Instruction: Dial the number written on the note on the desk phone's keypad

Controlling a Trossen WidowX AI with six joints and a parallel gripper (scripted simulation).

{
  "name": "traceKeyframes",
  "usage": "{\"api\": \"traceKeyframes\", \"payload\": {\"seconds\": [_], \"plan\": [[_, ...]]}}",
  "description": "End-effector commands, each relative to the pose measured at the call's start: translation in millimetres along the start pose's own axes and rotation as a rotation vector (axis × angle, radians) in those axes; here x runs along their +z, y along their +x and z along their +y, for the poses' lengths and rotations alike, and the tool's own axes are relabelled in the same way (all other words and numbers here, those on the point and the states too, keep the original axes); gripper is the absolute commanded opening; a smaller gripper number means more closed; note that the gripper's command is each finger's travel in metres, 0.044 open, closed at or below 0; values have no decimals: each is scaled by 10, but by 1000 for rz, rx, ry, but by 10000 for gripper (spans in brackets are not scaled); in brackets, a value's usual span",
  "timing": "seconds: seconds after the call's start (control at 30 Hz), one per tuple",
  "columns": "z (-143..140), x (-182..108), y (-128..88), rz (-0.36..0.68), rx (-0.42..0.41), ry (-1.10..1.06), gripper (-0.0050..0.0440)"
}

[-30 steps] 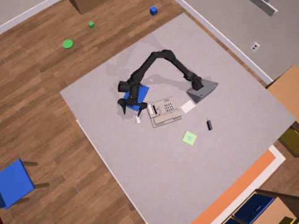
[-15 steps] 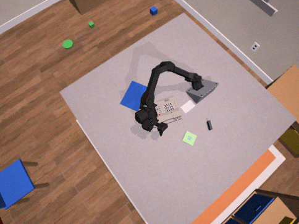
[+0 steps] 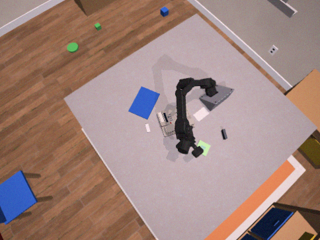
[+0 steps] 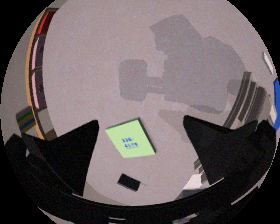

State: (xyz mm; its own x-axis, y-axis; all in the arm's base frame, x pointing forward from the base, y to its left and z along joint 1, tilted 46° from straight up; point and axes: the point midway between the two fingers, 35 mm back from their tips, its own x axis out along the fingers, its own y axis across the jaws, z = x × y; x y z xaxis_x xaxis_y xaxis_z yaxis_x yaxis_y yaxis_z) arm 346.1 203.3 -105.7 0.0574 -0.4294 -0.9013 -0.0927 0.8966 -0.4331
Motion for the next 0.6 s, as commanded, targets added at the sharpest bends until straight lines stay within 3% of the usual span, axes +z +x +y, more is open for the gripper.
{"api": "traceKeyframes", "payload": {"seconds": [0.0,0.1,0.2,0.3,0.57], "plan": [[184,-247,166,31,-119,96,440],[221,-320,207,29,-149,119,440],[344,-610,367,-6,-271,213,440],[391,-761,459,-46,-336,302,440],[397,-783,472,-53,-345,313,440]]}}
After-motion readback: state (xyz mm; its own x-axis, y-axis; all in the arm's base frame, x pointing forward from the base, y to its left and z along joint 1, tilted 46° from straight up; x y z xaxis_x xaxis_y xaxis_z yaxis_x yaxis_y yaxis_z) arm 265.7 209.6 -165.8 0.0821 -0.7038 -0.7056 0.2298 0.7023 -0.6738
